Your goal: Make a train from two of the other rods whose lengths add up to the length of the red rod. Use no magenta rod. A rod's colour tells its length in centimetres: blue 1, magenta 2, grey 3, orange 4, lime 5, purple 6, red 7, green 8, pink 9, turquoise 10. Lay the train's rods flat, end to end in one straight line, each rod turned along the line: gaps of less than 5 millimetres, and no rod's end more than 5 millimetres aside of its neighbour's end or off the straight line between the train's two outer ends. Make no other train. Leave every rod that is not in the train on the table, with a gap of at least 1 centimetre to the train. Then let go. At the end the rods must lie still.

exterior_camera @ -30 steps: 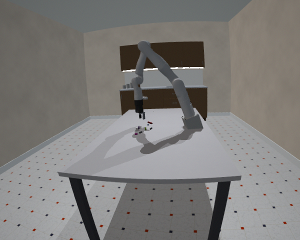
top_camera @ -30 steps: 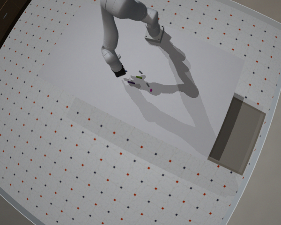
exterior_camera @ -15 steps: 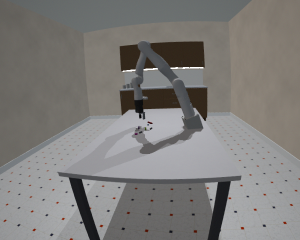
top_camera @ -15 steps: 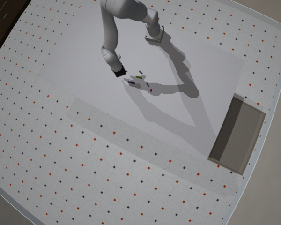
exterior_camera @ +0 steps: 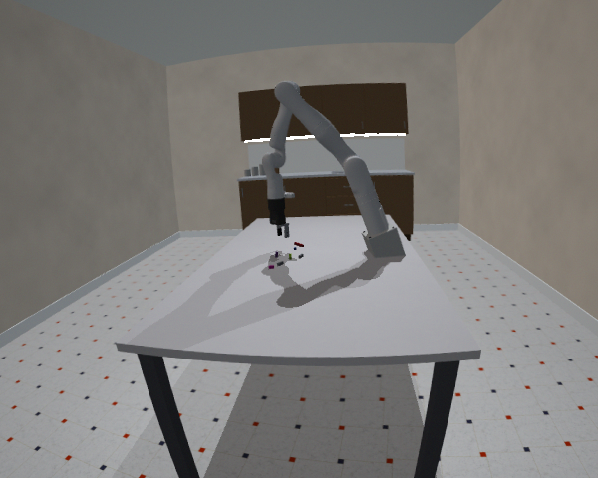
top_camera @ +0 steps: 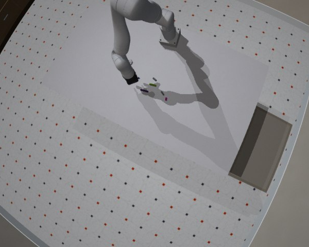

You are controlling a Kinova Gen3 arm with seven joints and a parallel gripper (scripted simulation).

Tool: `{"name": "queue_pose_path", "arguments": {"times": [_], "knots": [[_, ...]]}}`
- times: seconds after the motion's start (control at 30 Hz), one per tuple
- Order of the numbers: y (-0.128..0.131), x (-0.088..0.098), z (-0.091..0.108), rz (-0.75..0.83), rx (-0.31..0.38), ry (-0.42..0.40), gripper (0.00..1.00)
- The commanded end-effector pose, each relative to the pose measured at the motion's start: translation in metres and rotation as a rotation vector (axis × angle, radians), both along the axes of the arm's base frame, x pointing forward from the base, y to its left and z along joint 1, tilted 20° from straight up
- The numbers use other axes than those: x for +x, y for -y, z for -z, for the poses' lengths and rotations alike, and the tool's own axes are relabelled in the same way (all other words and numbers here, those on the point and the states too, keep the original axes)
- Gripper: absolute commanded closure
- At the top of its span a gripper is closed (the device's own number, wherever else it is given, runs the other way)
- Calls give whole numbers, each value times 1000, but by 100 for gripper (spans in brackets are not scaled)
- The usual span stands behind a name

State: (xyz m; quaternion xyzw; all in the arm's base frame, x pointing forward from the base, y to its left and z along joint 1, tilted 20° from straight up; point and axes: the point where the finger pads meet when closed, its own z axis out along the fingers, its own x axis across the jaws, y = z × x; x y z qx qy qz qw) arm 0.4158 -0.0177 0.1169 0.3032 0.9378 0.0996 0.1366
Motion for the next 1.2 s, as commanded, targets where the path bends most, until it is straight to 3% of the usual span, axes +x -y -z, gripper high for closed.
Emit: {"name": "queue_pose_path", "arguments": {"times": [0.0, 0.77, 1.17], "knots": [[0, 0, -1, 0, 0, 2, 0], [1, -1, 0, -26, -9, 3, 0], [8, -7, 4, -191, -66, 10, 0]]}}
